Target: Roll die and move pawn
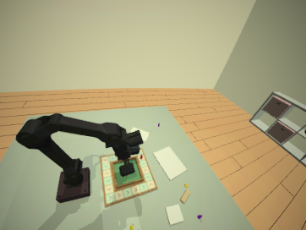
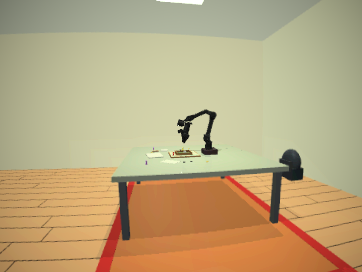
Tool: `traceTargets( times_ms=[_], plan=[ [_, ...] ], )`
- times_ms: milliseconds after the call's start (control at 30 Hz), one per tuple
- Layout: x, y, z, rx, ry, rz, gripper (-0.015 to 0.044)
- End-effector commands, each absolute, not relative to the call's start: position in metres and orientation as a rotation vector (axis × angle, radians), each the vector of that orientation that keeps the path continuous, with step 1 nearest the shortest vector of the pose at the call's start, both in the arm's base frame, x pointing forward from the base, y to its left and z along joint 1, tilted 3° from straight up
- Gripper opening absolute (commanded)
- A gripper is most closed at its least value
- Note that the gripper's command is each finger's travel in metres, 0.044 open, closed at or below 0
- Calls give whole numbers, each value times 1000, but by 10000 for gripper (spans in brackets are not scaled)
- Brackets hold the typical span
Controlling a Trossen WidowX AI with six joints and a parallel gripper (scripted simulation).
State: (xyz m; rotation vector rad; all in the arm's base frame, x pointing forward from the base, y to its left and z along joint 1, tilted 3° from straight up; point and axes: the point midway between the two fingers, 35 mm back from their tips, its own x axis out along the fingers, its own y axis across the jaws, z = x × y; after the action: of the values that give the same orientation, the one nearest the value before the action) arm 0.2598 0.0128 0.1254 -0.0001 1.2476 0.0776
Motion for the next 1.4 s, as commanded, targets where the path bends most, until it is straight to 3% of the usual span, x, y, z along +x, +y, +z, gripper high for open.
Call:
traceTargets(
  times_ms=[0,200,500,667,1367],
  plan=[
    [265,14,113,-21,1443,81,440],
    [265,14,114,-11,1411,79,440],
    [344,63,109,237,1463,-138,204],
    [377,93,95,345,1477,-248,200],
    [378,95,71,345,1477,-248,200]
  ],
)
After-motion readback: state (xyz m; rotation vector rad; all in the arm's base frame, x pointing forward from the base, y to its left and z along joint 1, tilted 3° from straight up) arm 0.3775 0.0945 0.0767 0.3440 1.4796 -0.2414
